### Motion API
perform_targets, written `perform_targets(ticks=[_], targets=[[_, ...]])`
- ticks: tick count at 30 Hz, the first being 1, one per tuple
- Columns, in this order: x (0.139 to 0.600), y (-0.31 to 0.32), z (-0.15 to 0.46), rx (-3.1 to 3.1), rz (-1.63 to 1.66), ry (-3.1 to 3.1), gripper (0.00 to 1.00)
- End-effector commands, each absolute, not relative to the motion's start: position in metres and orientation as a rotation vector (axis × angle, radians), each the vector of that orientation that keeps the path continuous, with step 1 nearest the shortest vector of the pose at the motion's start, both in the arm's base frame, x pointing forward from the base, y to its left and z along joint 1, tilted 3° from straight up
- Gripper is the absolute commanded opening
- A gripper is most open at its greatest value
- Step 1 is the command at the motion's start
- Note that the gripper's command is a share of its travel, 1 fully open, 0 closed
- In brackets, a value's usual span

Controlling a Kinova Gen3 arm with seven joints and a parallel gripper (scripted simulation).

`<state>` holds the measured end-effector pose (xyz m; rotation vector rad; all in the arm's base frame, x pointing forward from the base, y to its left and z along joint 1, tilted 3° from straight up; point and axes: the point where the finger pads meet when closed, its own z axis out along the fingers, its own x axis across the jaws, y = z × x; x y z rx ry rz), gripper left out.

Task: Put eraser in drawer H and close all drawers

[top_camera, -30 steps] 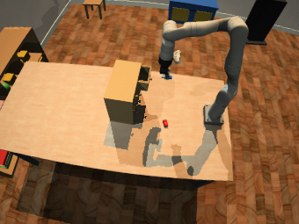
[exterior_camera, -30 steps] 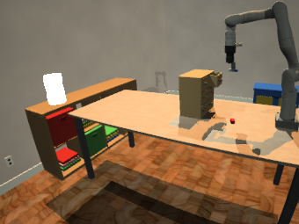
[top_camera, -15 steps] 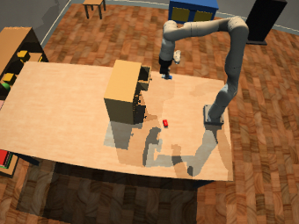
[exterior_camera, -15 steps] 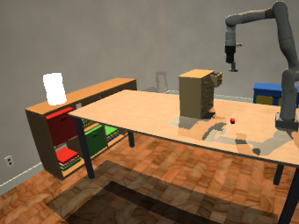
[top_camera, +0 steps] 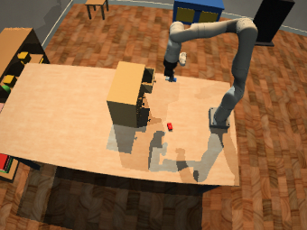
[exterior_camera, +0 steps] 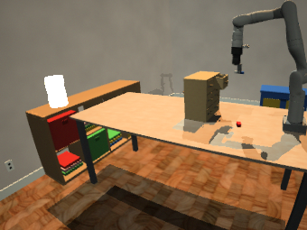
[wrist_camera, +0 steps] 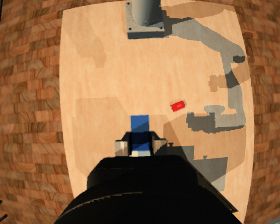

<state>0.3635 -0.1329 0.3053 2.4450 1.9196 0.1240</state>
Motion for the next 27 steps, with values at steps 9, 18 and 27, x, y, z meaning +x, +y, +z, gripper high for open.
perform_targets(ticks=[9,18,27], targets=[[0.3614,-0.1341,0.3069,2.418,0.158,1.89,0.45],[0.3608,-0.134,0.3065,2.376,0.216,1.854,0.45],[0.3601,-0.1336,0.3062,2.334,0.272,1.819,0.45]])
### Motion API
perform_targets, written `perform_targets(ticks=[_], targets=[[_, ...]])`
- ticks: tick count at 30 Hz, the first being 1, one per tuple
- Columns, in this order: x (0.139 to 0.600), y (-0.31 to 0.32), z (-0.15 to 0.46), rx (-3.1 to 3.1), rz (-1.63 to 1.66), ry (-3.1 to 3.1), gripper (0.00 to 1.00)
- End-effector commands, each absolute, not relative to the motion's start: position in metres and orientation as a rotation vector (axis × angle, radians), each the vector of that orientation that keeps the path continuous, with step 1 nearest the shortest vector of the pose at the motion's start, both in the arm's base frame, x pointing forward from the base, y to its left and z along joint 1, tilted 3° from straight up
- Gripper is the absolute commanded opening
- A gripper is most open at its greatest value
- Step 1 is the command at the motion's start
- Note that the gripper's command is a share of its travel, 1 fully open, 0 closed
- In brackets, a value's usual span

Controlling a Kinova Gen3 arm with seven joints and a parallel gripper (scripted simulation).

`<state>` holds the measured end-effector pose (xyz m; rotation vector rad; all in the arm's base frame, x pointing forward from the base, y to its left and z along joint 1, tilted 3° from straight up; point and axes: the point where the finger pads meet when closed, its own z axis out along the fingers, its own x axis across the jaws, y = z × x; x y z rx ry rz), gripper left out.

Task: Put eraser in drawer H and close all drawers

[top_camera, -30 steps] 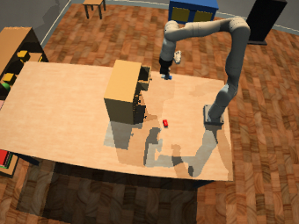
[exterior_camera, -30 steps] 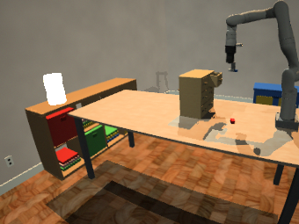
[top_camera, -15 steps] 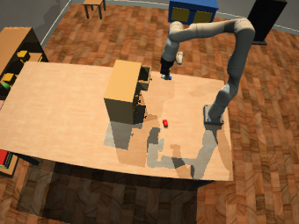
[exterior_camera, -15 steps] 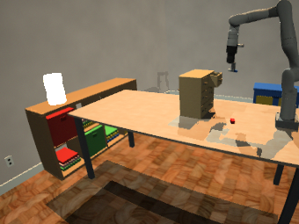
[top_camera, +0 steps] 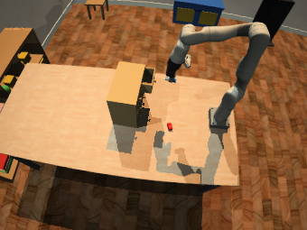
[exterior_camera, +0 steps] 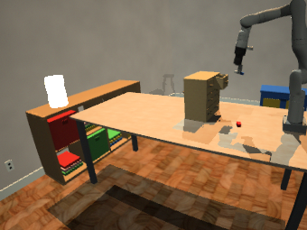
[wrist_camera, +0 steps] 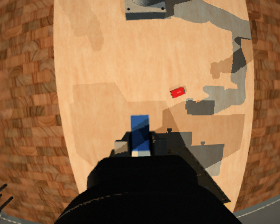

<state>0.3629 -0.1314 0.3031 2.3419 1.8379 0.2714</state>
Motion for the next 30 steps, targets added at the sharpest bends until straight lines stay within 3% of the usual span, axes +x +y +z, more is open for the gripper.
perform_targets(ticks=[1,30], targets=[[0.36,-0.1336,0.3061,2.327,0.281,1.813,0.45],[0.3573,-0.1328,0.3045,2.132,0.5,1.652,0.45]])
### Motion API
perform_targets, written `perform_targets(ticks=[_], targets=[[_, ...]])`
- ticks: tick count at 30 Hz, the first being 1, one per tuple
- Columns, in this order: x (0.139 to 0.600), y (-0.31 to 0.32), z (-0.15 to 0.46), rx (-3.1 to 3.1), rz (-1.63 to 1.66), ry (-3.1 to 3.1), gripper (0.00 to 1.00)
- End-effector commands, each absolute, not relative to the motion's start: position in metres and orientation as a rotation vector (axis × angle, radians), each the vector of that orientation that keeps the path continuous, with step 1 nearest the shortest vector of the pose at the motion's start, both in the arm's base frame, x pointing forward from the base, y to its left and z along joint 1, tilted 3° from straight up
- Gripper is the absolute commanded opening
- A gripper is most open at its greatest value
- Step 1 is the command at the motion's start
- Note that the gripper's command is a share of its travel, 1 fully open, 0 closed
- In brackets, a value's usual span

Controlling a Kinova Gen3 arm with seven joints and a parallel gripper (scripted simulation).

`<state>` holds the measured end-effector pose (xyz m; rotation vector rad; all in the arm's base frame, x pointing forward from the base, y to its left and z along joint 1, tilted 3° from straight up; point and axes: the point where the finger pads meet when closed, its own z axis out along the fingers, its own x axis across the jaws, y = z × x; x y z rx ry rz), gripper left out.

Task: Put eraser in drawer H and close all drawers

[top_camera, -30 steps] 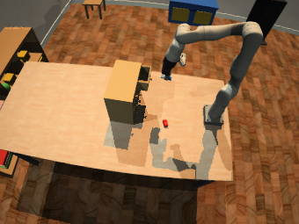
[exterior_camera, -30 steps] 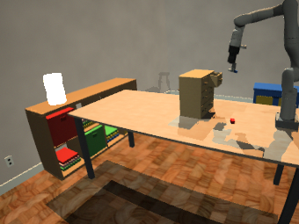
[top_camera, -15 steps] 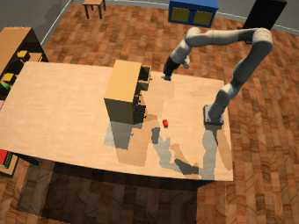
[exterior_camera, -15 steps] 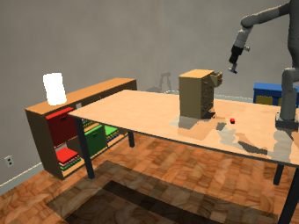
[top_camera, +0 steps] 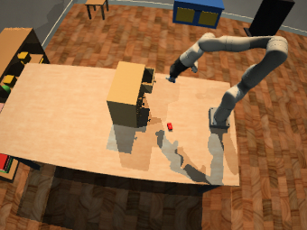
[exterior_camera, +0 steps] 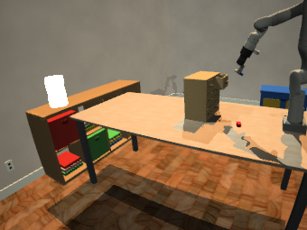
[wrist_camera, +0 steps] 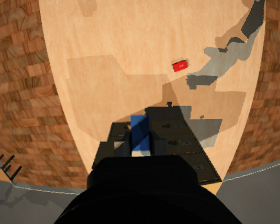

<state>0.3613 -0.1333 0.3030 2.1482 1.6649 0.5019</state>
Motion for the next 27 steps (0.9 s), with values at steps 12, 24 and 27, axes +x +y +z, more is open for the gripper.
perform_targets(ticks=[12,24,27], targets=[[0.3564,-0.1325,0.304,2.058,0.573,1.591,0.45],[0.3555,-0.1322,0.3036,1.99,0.634,1.536,0.45],[0.3552,-0.1322,0.3035,1.973,0.649,1.521,0.45]])
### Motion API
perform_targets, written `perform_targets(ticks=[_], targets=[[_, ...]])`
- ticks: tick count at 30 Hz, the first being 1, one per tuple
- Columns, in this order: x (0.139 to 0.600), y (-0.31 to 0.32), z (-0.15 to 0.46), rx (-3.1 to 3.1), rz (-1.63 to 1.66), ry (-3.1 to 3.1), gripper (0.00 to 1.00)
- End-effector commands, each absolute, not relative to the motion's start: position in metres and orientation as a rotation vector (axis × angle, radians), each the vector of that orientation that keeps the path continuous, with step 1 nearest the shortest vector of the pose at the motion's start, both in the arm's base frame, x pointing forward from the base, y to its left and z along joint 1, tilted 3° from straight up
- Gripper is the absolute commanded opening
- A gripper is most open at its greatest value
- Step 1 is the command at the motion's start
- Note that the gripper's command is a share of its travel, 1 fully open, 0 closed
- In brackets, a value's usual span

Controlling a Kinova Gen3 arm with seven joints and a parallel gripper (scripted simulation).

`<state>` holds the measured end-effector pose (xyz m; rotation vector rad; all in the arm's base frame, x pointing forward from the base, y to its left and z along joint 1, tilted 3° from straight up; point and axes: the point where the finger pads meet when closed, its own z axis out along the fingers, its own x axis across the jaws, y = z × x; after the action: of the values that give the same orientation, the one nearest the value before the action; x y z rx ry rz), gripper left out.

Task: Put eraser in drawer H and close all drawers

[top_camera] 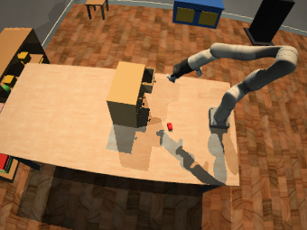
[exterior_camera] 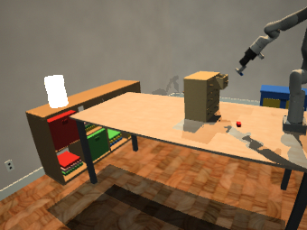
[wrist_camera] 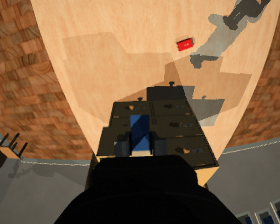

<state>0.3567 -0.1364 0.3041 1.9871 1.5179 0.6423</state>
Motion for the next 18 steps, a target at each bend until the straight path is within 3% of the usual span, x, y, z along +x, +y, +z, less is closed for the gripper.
perform_targets(ticks=[1,18], targets=[[0.355,-0.1324,0.3034,1.967,0.654,1.516,0.45],[0.3545,-0.1319,0.3032,1.903,0.707,1.465,0.45]])
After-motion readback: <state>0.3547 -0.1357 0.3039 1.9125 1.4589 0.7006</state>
